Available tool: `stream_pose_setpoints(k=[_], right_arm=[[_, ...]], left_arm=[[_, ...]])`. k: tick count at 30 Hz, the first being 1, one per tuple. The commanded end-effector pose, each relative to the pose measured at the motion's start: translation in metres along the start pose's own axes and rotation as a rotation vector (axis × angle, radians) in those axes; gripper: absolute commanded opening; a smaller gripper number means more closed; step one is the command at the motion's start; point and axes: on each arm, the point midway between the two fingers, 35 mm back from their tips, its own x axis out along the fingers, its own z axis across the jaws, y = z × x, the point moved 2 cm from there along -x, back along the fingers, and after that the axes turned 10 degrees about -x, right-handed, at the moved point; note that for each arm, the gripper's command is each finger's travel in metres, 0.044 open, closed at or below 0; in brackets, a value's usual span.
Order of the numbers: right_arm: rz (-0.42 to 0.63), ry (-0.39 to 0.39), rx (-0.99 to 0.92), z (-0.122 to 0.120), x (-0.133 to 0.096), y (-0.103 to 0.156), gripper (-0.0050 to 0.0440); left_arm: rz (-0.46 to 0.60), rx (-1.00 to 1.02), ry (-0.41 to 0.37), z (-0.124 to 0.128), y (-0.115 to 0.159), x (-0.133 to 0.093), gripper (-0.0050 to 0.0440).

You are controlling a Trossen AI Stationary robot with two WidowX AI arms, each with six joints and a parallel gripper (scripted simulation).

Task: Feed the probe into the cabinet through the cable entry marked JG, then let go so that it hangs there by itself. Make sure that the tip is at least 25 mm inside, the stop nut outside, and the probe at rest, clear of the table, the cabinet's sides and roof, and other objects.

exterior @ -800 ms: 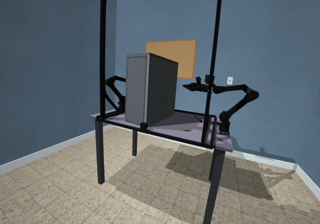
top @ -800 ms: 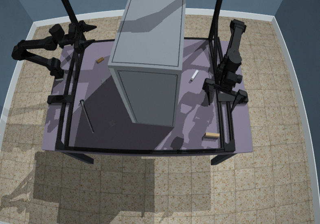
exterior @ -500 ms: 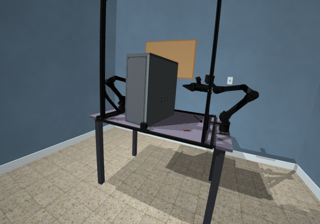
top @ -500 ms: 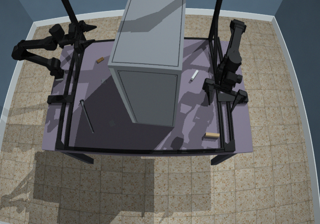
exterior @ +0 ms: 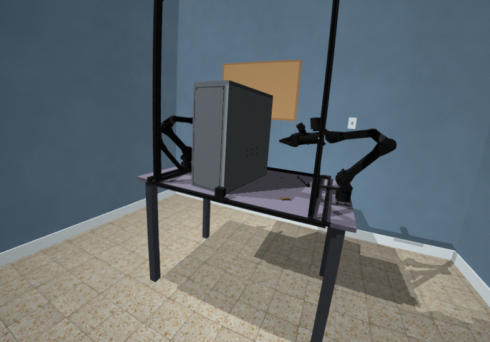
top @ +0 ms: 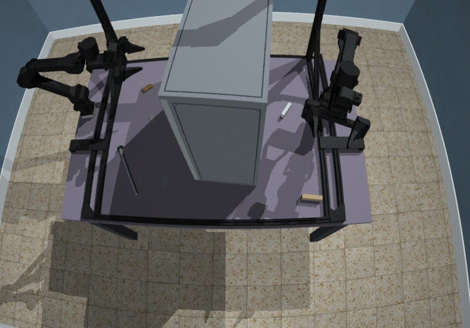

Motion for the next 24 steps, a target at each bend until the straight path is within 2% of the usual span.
stream_pose_setpoints(k=[1,8,10,11,12,16,20,22,24], right_arm=[[0.158,-0.028,0.000,0.005,-0.003,0.031,0.0440],[0.452,-0.080,0.000,0.015,-0.020,0.086,0.0440],[0.452,-0.080,0.000,0.015,-0.020,0.086,0.0440],[0.540,-0.095,0.000,0.018,-0.029,0.102,0.0440],[0.577,-0.102,0.000,0.019,-0.033,0.108,0.0440],[0.748,-0.132,0.000,0.024,-0.055,0.134,0.0440],[0.917,-0.162,0.000,0.028,-0.080,0.156,0.0440],[1.000,-0.176,0.000,0.029,-0.094,0.166,0.0440],[1.026,-0.181,0.000,0.030,-0.098,0.168,0.0440]], left_arm=[[-0.180,0.000,0.032,-0.012,-0.067,-0.024,0.0440],[-0.472,0.000,0.083,-0.030,-0.168,-0.093,0.0440],[-0.472,0.000,0.083,-0.030,-0.168,-0.093,0.0440],[-0.514,0.000,0.091,-0.032,-0.181,-0.106,0.0440],[-0.598,0.000,0.105,-0.036,-0.205,-0.133,0.0440],[-0.732,0.000,0.129,-0.042,-0.240,-0.181,0.0440],[-0.878,0.000,0.155,-0.048,-0.271,-0.240,0.0440],[-0.929,0.000,0.164,-0.049,-0.280,-0.261,0.0440],[-0.942,0.000,0.166,-0.050,-0.282,-0.267,0.0440]])
